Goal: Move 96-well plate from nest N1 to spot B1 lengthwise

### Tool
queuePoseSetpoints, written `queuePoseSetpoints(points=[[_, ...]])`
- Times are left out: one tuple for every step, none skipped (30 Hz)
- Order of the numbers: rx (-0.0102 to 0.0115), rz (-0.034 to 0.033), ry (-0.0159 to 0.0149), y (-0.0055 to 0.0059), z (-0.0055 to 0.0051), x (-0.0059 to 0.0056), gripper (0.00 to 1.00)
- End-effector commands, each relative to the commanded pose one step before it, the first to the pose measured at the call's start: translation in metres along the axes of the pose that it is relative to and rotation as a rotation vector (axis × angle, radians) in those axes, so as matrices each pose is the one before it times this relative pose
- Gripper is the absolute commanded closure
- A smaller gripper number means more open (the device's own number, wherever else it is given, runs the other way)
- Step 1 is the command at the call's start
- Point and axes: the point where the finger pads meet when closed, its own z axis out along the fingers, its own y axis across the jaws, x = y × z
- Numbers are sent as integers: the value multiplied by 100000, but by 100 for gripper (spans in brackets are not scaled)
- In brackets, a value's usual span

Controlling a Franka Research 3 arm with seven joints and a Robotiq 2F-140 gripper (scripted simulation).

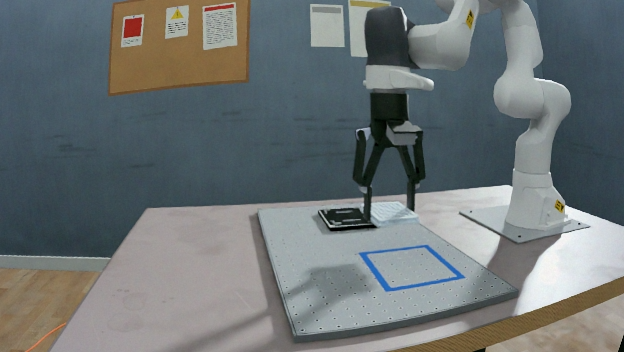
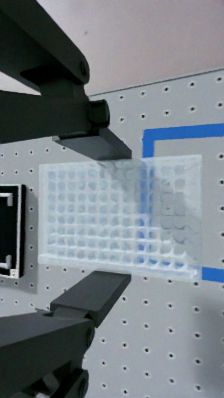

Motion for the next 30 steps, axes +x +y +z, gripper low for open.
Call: queuePoseSetpoints(points=[[-311,3279,499,-14,47,1371,40],[0,0,0,-47,12,330,40],[0,0,0,-47,12,330,40],[0,0,0,-47,12,330,40],[0,0,0,-47,12,330,40],[0,0,0,-47,12,330,40],[0,0,0,0,0,0,40],[0,0,0,0,0,0,40],[0,0,0,-47,12,330,40],[0,0,0,-47,12,330,40],[0,0,0,-47,12,330,40],[0,0,0,-47,12,330,40],[0,0,0,-47,12,330,40],[0,0,0,-47,12,330,40],[0,0,0,-47,12,330,40],[0,0,0,-47,12,330,40],[0,0,0,-47,12,330,40],[0,0,0,-47,12,330,40],[0,0,0,-47,12,330,40],[0,0,0,-47,12,330,40],[0,0,0,-47,12,330,40],[0,0,0,-47,12,330,40],[0,0,0,-47,12,330,40],[0,0,0,0,0,0,40],[0,0,0,0,0,0,40],[0,0,0,-47,12,330,40],[0,0,0,-47,12,330,40],[0,0,0,-47,12,330,40],[0,0,0,-47,12,330,40],[0,0,0,-47,12,330,40]])
